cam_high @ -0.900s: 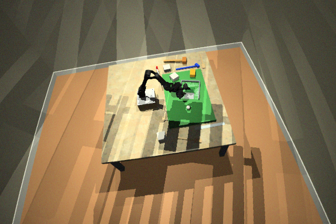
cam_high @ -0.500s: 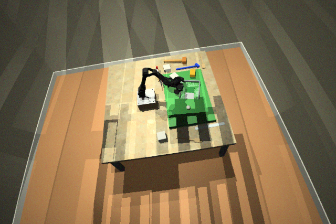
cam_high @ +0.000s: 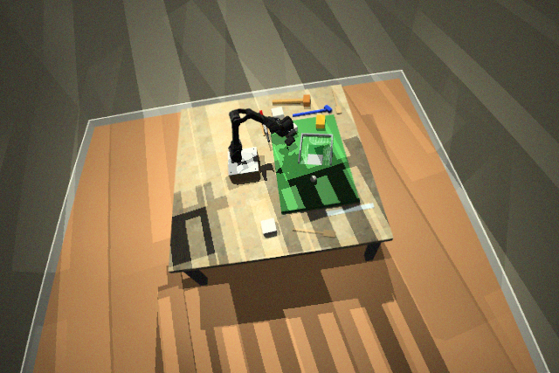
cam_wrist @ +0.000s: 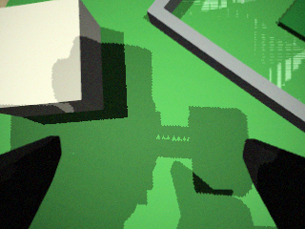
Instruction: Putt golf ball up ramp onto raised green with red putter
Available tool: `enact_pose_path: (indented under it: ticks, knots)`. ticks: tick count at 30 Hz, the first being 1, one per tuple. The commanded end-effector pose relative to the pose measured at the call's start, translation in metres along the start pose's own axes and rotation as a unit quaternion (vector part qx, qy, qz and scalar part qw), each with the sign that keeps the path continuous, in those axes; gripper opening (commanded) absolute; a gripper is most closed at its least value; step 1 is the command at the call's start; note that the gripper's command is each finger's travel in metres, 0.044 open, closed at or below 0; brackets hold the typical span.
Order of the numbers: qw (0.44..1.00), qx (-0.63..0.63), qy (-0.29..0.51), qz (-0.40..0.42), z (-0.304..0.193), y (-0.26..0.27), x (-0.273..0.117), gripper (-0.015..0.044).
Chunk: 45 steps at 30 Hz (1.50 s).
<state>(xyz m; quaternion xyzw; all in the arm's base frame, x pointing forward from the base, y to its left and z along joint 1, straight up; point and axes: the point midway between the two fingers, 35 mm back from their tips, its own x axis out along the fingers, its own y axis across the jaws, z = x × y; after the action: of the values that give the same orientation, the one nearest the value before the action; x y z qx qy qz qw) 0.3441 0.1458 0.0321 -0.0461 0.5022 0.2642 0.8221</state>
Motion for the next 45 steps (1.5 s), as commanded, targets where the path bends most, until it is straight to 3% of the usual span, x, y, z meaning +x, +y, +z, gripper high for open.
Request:
enact_pose_path:
  ticks: [1, 9, 22, 45]
  knots:
    - [0.940, -0.322, 0.097, 0.059, -0.049, 0.057, -0.014, 0.0440]
    - [0.794, -0.571, 0.148, 0.145, -0.091, 0.094, -0.037, 0.0440]
    - [0.792, -0.574, 0.149, 0.146, -0.093, 0.093, -0.037, 0.0440]
    - [0.792, -0.574, 0.149, 0.146, -0.117, 0.083, 0.007, 0.0440]
